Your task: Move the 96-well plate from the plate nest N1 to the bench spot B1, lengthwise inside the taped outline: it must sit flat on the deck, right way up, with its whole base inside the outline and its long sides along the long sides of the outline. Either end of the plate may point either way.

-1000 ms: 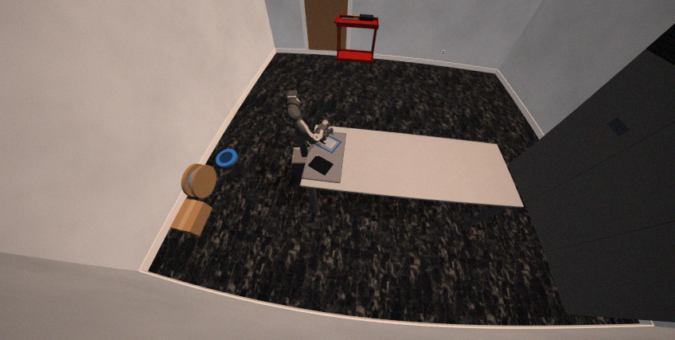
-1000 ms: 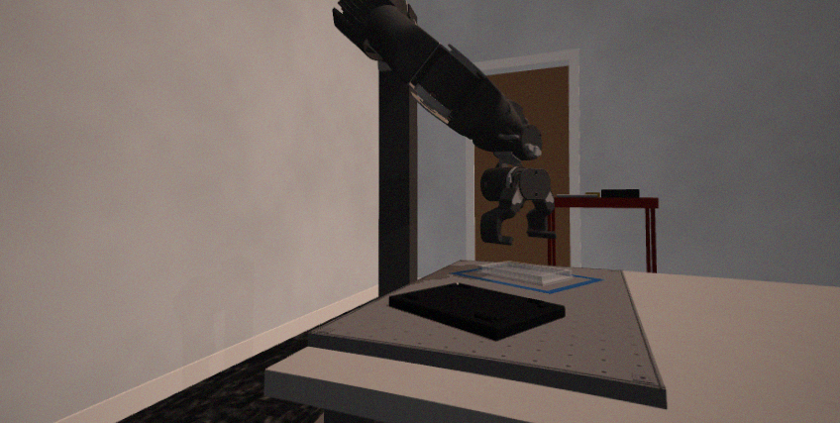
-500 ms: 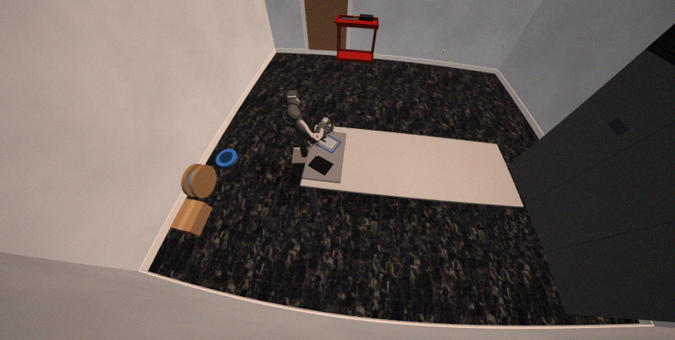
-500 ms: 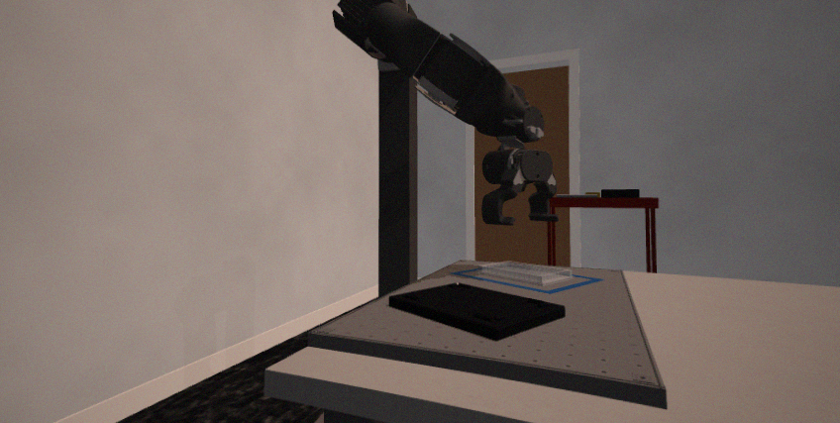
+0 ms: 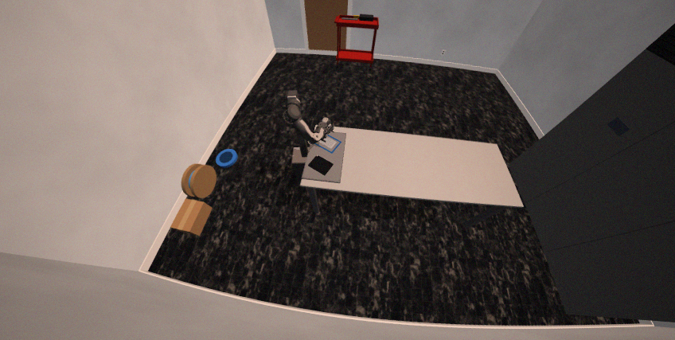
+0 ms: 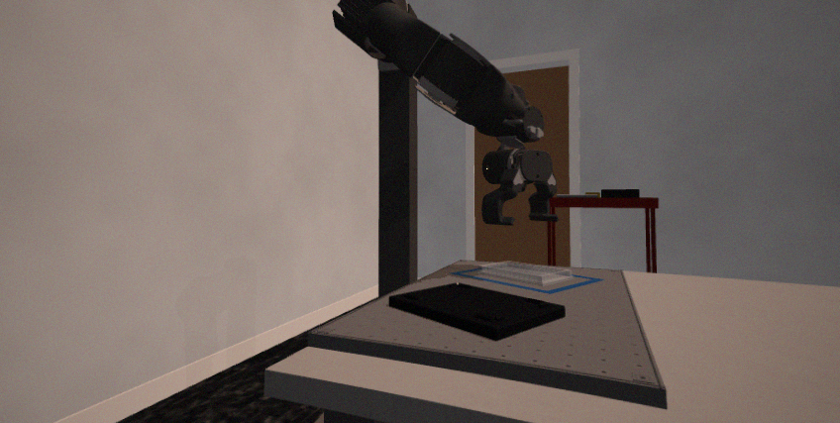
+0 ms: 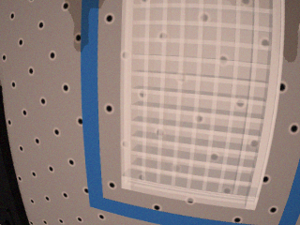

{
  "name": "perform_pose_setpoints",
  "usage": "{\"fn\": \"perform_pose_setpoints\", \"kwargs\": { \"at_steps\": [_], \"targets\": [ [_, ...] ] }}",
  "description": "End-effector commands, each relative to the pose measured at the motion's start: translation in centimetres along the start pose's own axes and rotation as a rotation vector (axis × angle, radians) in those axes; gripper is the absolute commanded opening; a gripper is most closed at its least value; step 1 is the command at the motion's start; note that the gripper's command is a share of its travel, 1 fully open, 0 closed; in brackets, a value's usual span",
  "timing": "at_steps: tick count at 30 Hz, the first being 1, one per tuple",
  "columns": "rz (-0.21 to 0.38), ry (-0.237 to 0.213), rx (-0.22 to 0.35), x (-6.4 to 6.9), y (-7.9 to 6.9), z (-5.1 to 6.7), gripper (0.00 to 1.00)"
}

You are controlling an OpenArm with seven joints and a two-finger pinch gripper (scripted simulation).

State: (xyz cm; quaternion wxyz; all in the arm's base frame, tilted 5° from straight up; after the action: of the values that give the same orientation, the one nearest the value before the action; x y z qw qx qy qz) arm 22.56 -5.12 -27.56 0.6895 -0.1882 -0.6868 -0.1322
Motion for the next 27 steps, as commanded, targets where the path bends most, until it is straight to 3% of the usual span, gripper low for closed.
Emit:
{"fn": "perform_pose_setpoints", "kwargs": {
  "at_steps": [1, 27],
  "targets": [
    [0.003, -0.002, -0.004, 0.09, -0.01, -0.1, 0.77],
    [0.003, -0.002, -0.004, 0.09, -0.01, -0.1, 0.77]
  ]
}}
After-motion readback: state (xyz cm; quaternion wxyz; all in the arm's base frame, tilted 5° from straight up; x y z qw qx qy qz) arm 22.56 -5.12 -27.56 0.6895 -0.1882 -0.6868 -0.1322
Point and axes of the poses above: the point where the finger pads meet when closed, its own x axis back along the fingers, its own y axis across the jaws, z = x × y, the point moved 7 cm from there along x, back along the fingers, and after that the axes turned 9 degrees about x, right-handed, at the moved point
